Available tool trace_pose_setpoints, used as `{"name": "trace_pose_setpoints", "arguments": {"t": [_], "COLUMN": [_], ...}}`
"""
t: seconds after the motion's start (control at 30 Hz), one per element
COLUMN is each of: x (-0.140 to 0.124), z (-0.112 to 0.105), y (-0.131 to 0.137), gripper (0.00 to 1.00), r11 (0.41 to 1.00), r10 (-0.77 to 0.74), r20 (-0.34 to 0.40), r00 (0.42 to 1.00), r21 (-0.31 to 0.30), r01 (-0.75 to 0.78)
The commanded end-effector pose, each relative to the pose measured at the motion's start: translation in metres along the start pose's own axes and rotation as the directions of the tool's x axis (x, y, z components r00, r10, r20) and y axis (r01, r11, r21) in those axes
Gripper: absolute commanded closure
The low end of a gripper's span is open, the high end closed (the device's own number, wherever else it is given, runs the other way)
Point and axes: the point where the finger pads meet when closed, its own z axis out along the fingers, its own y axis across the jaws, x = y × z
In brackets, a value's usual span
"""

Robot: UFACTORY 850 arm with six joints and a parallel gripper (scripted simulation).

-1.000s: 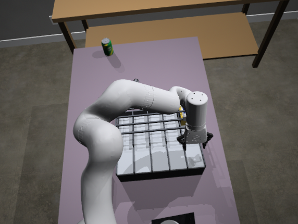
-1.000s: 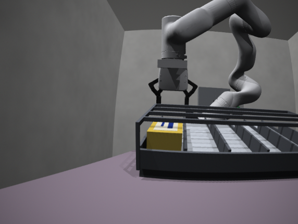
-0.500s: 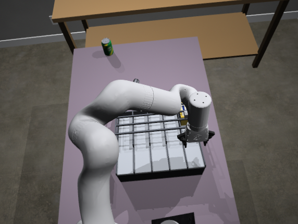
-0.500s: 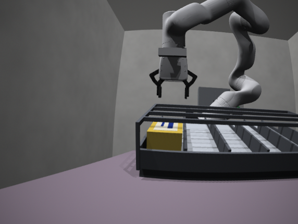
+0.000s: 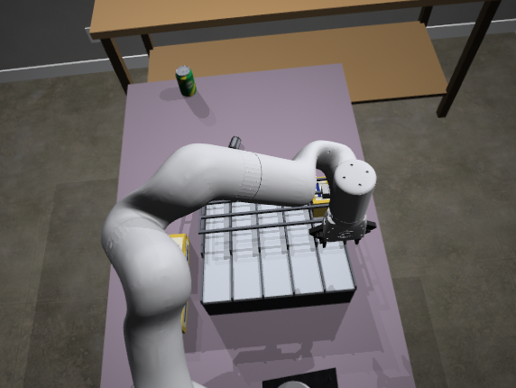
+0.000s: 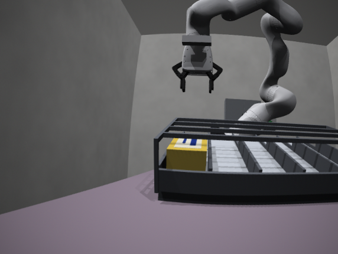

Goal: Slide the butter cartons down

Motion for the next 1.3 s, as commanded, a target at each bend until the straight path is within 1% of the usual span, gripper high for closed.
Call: {"name": "trace_pose_setpoints", "arguments": {"t": [0.0,1.0,1.03,1.1,1.13,1.27], "x": [0.001,0.001,-0.010,-0.011,-0.012,-0.020], "z": [0.000,0.000,-0.001,-0.001,-0.001,0.000], "y": [0.000,0.000,-0.069,-0.071,-0.078,-0.128], "gripper": [0.10,0.10,0.10,0.10,0.10,0.10], "r11": [1.000,1.000,0.999,0.999,0.999,0.999], "r10": [0.000,0.000,0.034,0.034,0.034,0.034], "r20": [0.000,0.000,-0.002,-0.002,-0.002,-0.002], "r00": [1.000,1.000,0.999,0.999,0.999,0.999], "r21": [-0.002,-0.002,-0.002,-0.002,-0.002,-0.002], "r01": [0.000,0.000,-0.034,-0.034,-0.034,-0.034]}}
